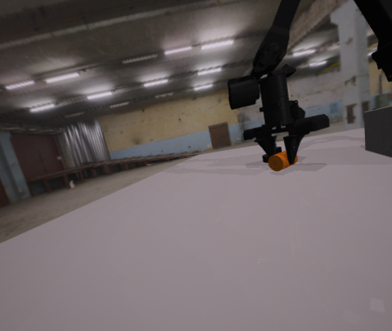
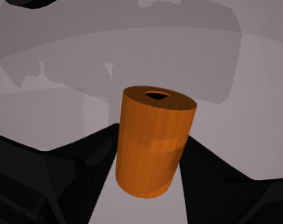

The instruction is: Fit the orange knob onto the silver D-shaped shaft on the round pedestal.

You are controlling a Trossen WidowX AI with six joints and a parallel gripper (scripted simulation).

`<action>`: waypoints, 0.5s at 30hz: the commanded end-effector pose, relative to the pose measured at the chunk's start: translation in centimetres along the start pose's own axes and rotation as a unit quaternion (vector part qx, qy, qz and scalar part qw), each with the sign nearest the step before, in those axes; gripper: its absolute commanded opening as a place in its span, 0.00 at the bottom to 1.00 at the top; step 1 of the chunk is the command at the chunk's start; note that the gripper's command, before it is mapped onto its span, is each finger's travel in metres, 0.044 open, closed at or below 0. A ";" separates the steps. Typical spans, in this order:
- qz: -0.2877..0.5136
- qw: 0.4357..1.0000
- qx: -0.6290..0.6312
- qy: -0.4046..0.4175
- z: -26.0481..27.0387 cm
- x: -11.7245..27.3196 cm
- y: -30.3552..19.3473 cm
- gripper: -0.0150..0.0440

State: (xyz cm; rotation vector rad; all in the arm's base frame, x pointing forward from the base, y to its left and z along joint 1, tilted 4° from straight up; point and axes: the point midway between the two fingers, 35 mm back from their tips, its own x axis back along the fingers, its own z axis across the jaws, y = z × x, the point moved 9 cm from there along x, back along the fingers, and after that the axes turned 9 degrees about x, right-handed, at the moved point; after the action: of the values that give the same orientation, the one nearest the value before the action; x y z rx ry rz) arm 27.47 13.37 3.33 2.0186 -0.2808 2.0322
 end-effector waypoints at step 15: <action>0.002 1.000 -0.011 0.002 0.0 -1.0 0.0 0.61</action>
State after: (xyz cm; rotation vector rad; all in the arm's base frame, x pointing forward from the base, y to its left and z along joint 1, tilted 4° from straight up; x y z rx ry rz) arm 27.51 13.34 2.24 2.0036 -0.3037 2.0249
